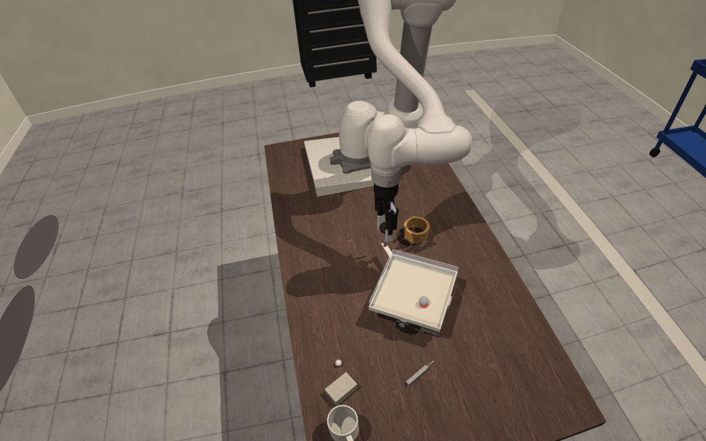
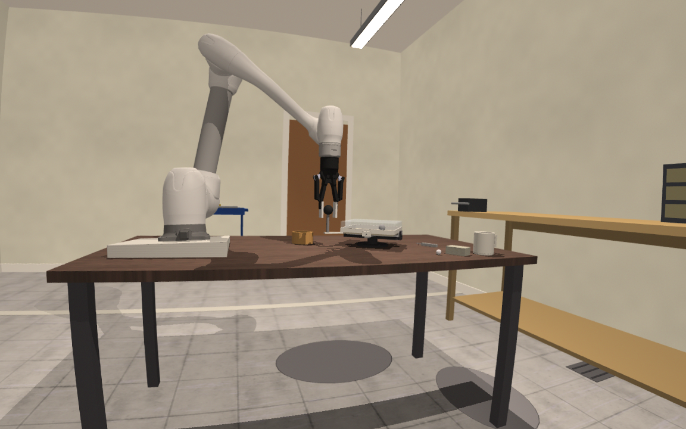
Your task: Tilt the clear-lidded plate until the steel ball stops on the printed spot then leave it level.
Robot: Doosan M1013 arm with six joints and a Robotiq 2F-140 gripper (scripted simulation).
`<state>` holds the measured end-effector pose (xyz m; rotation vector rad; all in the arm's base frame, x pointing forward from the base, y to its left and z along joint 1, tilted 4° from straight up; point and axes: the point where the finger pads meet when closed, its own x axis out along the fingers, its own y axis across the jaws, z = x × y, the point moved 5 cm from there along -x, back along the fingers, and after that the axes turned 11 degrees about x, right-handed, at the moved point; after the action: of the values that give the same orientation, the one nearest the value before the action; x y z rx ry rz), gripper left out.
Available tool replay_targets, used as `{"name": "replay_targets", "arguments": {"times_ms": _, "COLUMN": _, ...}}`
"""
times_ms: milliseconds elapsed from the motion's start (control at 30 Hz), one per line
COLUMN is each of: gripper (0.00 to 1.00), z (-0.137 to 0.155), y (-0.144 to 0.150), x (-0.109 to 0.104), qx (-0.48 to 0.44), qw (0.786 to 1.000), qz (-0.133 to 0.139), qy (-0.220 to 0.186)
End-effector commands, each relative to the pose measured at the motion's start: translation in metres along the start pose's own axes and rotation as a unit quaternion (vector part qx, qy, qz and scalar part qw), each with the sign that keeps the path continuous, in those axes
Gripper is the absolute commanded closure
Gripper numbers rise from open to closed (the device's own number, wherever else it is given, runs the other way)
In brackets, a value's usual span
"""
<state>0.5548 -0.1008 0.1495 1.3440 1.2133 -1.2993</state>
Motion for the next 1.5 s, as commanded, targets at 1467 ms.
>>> {"name": "replay_targets", "arguments": {"times_ms": 1467, "gripper": 0.64, "z": 0.0, "y": 0.0, "x": -0.036, "qx": 0.0, "qw": 1.0, "qz": 0.0, "qy": 0.0}}
